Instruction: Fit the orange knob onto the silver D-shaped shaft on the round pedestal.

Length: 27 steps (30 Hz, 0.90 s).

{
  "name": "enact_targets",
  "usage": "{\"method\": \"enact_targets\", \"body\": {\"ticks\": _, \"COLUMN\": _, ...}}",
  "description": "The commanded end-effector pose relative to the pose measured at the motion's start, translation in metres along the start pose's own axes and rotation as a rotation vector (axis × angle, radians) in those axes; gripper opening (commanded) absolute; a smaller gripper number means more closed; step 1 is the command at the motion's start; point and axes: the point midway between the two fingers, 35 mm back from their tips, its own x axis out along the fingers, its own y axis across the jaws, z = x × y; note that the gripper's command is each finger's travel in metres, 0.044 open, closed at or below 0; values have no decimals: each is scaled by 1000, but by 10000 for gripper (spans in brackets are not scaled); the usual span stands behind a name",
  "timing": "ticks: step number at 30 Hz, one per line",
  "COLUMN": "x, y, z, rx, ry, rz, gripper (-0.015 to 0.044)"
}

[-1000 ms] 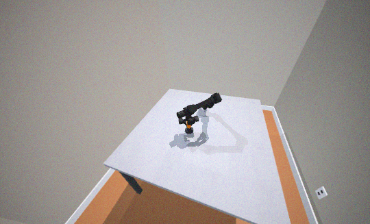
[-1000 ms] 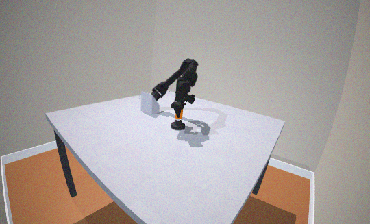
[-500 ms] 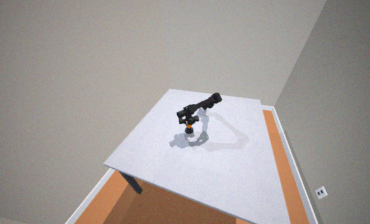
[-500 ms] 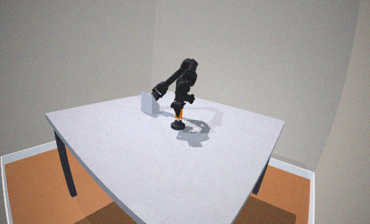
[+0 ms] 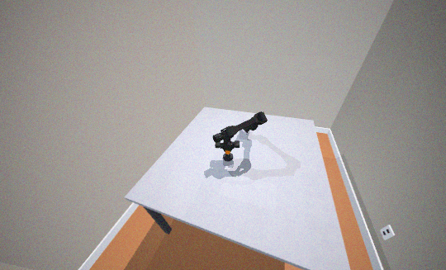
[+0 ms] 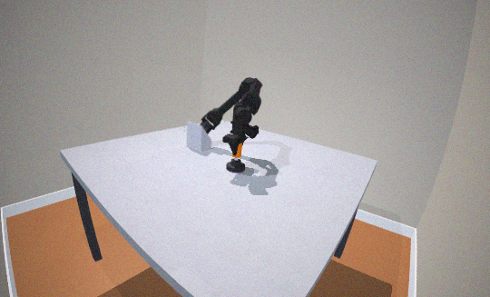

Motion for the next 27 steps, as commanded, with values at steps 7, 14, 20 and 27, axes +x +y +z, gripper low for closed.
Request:
{"method": "enact_targets", "body": {"ticks": 7, "x": 2, "y": -1, "z": 3, "rx": 11, "ry": -3, "rz": -4, "gripper": 0}}
{"method": "enact_targets", "body": {"ticks": 14, "x": 2, "y": 0, "z": 1, "rx": 11, "ry": -2, "rz": -4, "gripper": 0}}
{"method": "enact_targets", "body": {"ticks": 20, "x": 2, "y": 1, "z": 0, "rx": 11, "ry": -2, "rz": -4, "gripper": 0}}
{"method": "enact_targets", "body": {"ticks": 27, "x": -2, "y": 2, "z": -2, "rx": 11, "ry": -2, "rz": -4, "gripper": 0}}
